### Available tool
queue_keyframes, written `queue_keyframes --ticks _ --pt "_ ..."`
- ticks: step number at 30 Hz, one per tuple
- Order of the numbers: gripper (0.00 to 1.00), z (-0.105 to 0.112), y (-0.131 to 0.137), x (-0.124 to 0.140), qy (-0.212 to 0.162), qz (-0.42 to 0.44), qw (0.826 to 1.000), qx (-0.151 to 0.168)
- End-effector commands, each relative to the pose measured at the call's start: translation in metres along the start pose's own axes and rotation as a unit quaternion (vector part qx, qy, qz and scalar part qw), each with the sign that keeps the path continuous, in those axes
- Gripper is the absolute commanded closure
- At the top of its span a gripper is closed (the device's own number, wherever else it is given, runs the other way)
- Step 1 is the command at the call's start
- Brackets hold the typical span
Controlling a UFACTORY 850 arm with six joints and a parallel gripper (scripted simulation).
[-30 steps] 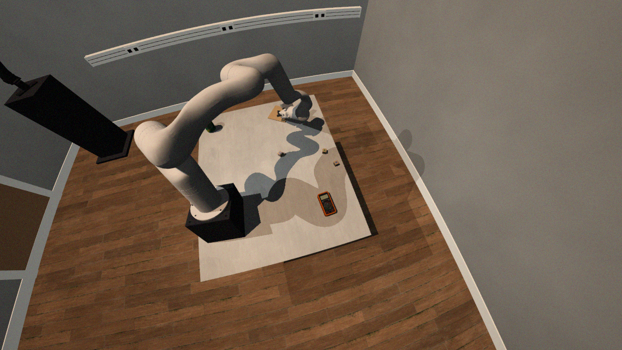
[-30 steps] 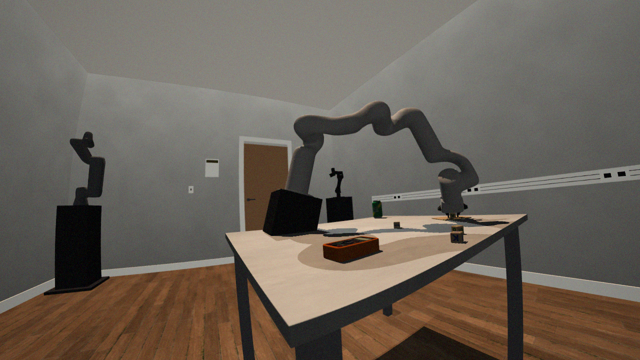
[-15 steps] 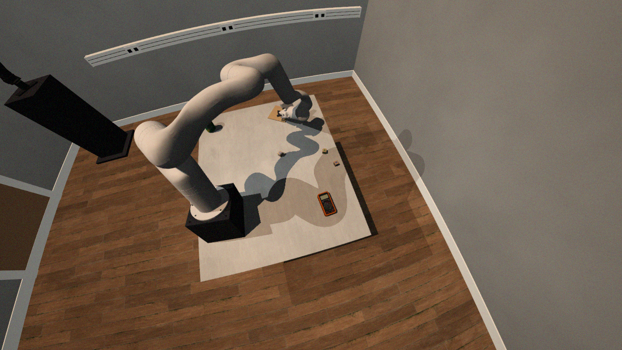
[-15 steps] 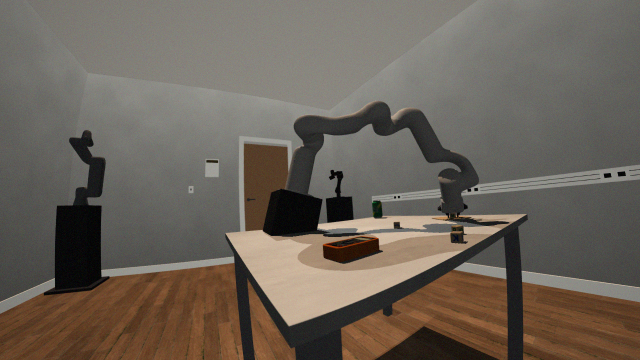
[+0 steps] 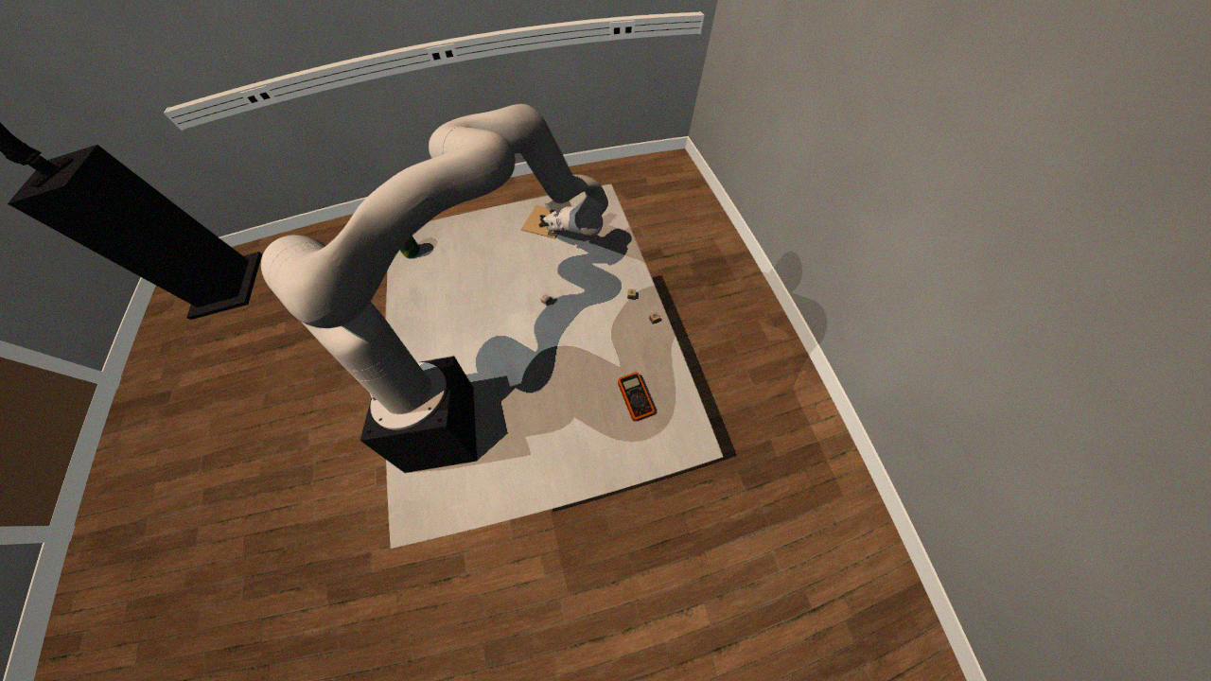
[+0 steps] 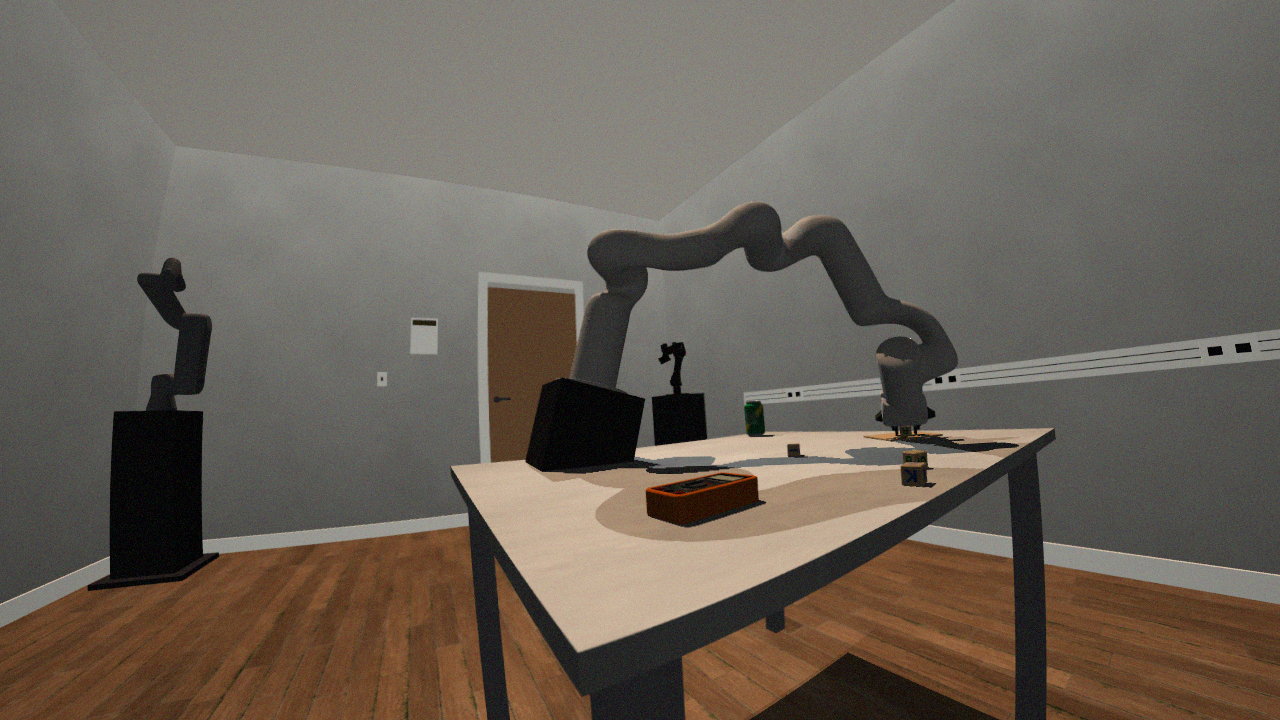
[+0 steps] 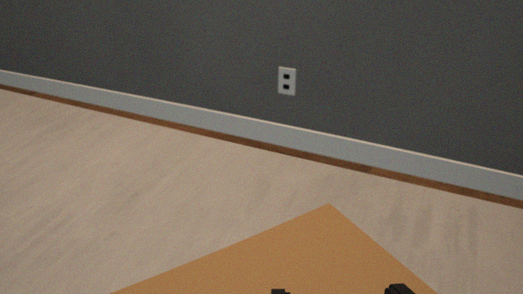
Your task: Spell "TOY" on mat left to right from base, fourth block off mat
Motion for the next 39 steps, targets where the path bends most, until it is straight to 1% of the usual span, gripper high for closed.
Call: queue_keyframes --ticks 1,9,22,31,34,36,38,39 --pt "0.57 0.000 0.001 -0.001 0.000 0.001 1.000 0.001" --pt "0.57 0.003 0.002 -0.005 0.000 0.001 1.000 0.001" --pt "0.57 0.025 0.011 -0.039 0.000 0.001 1.000 0.001" --pt "0.57 0.027 0.012 -0.042 0.000 0.000 1.000 -0.001" --pt "0.57 0.024 0.009 -0.045 -0.008 -0.007 1.000 -0.017" --pt "0.57 0.020 0.004 -0.049 -0.022 -0.017 0.999 -0.042" --pt "0.57 0.016 -0.003 -0.054 -0.045 -0.030 0.996 -0.075" --pt "0.57 0.015 -0.004 -0.055 -0.051 -0.034 0.995 -0.084"
Point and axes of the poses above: the point where the finger pads meet when closed, its own z axis back along the fingers, its own y axis across the jaws, x = y × z, the point moved 7 cm from there along z, back along the fingers, and after that the axes turned 15 degrees about z, right-handed, at the moved point
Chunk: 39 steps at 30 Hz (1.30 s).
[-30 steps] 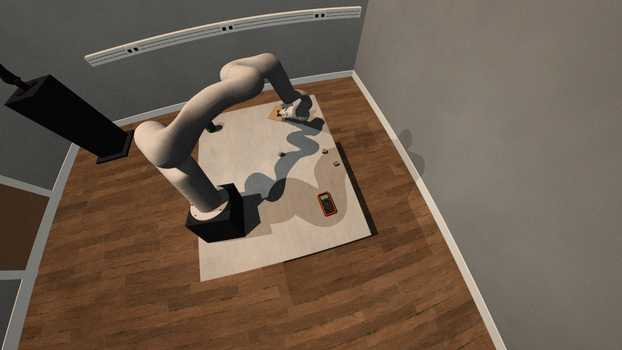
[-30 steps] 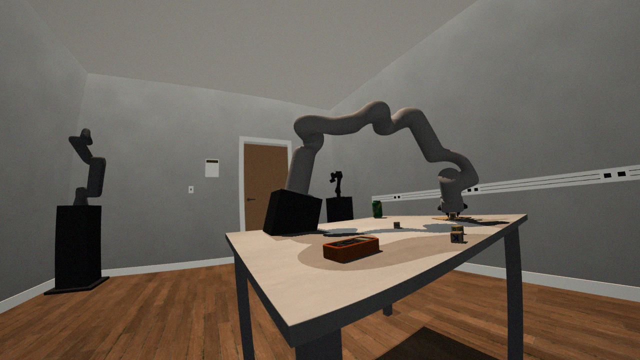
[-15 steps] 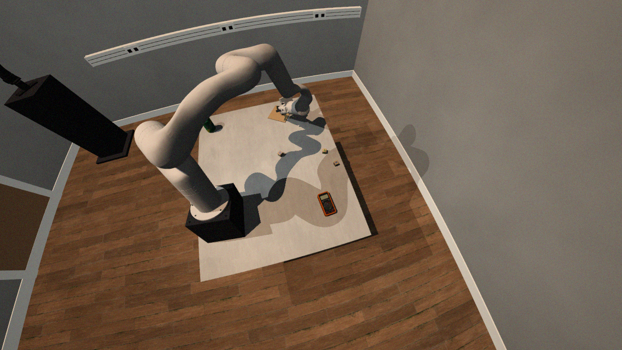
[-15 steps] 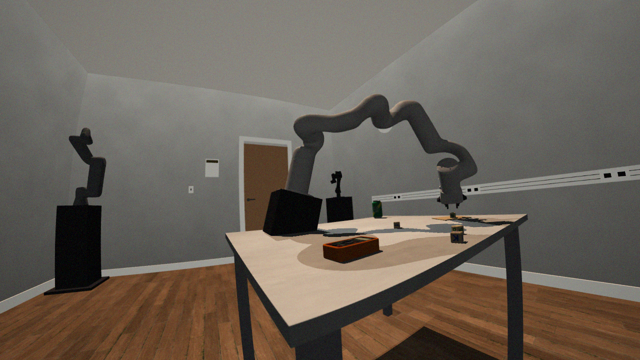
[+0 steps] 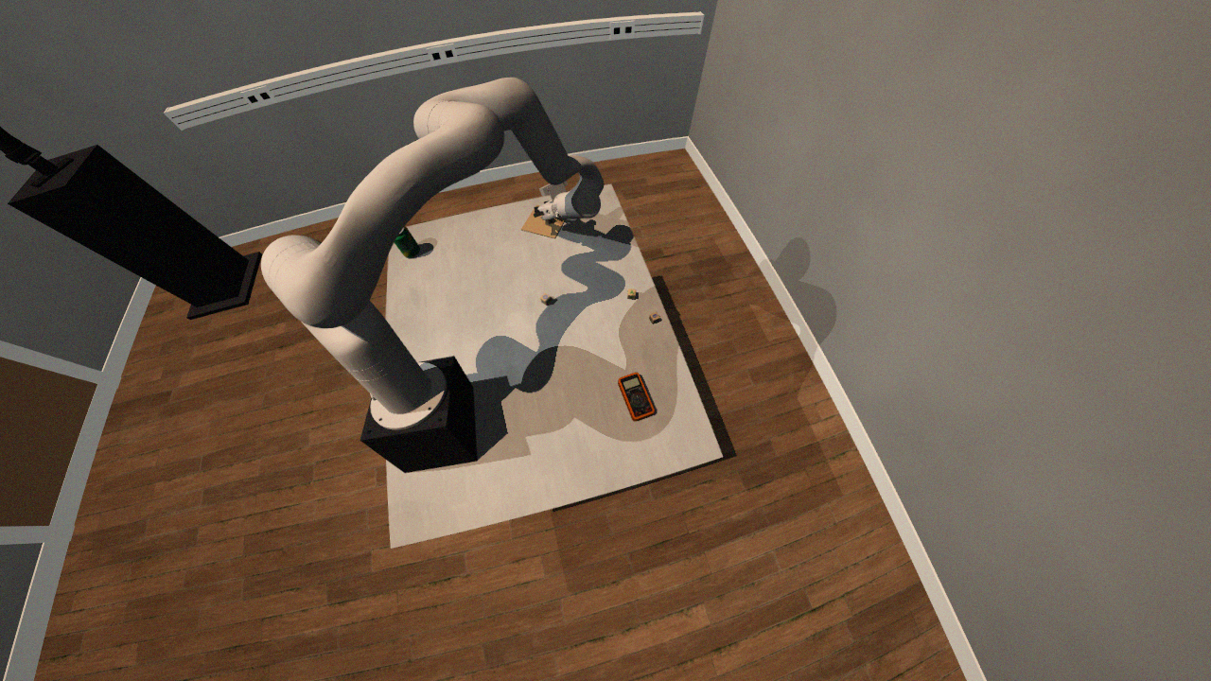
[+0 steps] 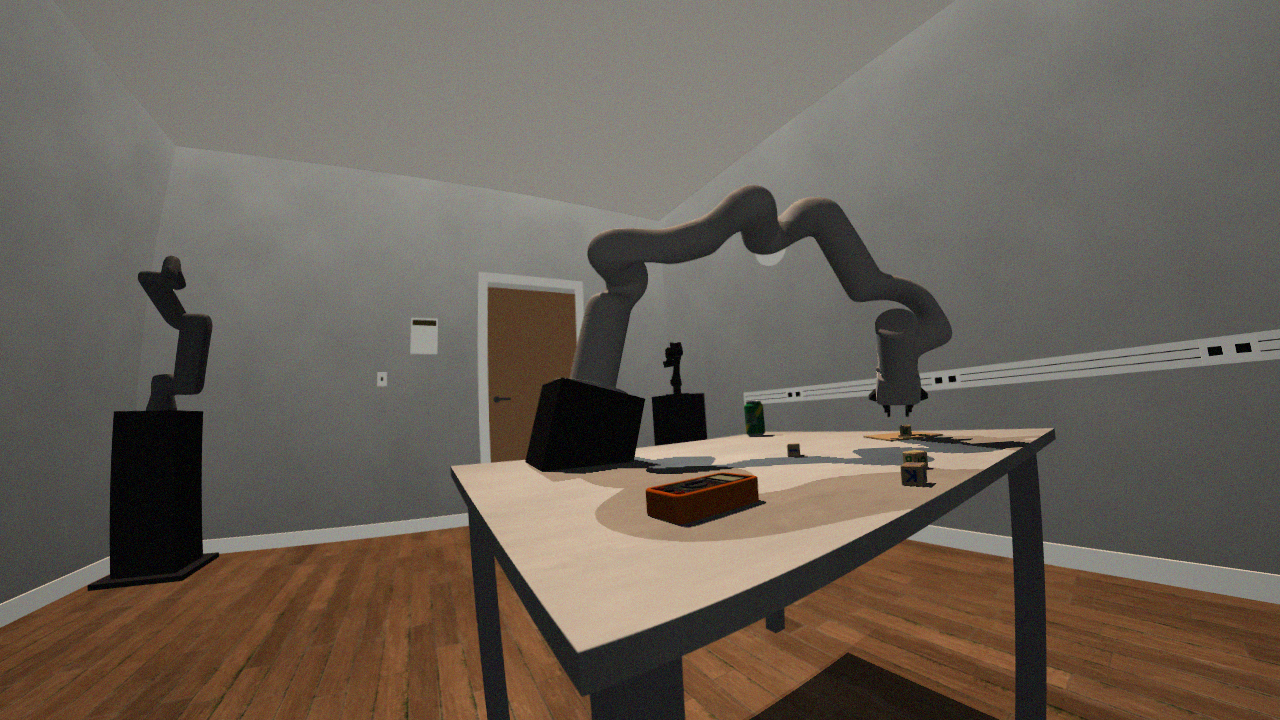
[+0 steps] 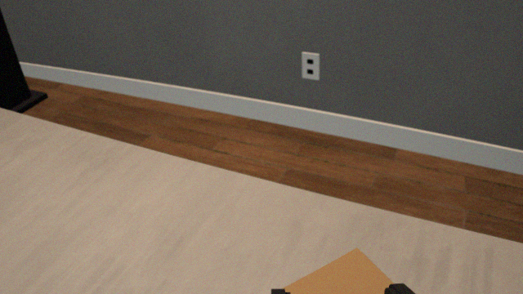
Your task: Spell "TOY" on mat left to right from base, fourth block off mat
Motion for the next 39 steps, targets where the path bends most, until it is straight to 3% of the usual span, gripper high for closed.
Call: queue_keyframes --ticks 1,11,17,19,20,28,34,36,39 --pt "0.57 -0.006 -0.006 -0.008 -0.028 -0.017 0.998 -0.045" --pt "0.57 -0.013 -0.021 -0.022 -0.130 -0.049 0.982 -0.130" --pt "0.57 -0.013 -0.023 -0.029 -0.202 -0.057 0.965 -0.159" --pt "0.57 -0.013 -0.023 -0.029 -0.202 -0.057 0.965 -0.159" --pt "0.57 -0.013 -0.022 -0.033 -0.235 -0.058 0.956 -0.165" --pt "0.57 -0.009 -0.011 -0.046 -0.331 -0.048 0.929 -0.160" --pt "0.57 -0.007 0.007 -0.062 -0.399 -0.029 0.907 -0.130" --pt "0.57 -0.007 0.007 -0.062 -0.399 -0.029 0.907 -0.130" --pt "0.57 -0.006 0.019 -0.074 -0.431 -0.014 0.896 -0.104"
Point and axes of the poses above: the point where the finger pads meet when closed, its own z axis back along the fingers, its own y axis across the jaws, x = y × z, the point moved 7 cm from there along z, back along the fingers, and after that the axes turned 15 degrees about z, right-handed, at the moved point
